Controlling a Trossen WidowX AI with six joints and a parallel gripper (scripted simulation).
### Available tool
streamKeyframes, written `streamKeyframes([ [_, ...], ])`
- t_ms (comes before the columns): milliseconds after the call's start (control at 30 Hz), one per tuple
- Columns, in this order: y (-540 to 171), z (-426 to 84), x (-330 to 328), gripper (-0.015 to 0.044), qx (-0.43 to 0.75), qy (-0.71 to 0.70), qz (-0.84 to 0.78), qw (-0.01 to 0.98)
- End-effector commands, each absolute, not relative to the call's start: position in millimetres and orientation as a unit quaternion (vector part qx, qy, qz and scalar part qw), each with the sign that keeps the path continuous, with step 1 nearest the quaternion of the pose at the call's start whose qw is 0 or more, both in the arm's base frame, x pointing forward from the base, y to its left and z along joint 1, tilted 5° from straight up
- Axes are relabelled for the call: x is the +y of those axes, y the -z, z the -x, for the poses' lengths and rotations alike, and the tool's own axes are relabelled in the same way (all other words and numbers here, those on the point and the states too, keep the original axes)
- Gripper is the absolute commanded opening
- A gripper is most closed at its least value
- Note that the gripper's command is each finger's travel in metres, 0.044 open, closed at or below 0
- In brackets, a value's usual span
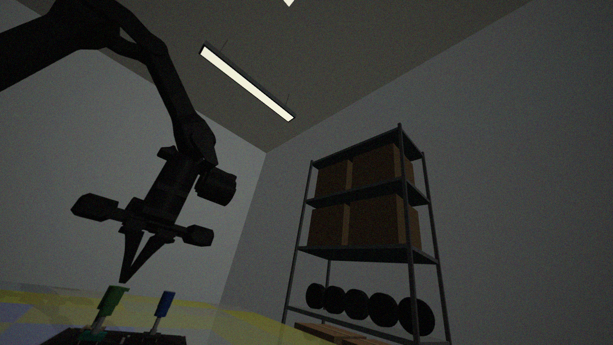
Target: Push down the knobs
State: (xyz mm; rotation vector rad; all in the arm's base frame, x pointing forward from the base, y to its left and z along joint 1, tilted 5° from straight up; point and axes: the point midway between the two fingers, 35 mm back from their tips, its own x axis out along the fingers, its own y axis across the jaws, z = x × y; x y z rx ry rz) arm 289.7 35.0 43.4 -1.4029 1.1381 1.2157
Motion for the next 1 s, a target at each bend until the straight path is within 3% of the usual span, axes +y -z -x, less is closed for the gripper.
streamKeyframes([
  [0,-41.7,-289.0,35.7,0.0000,0.461,-0.498,0.570,0.463],
  [967,-38.0,-289.3,35.5,0.0000,0.461,-0.498,0.570,0.463],
])
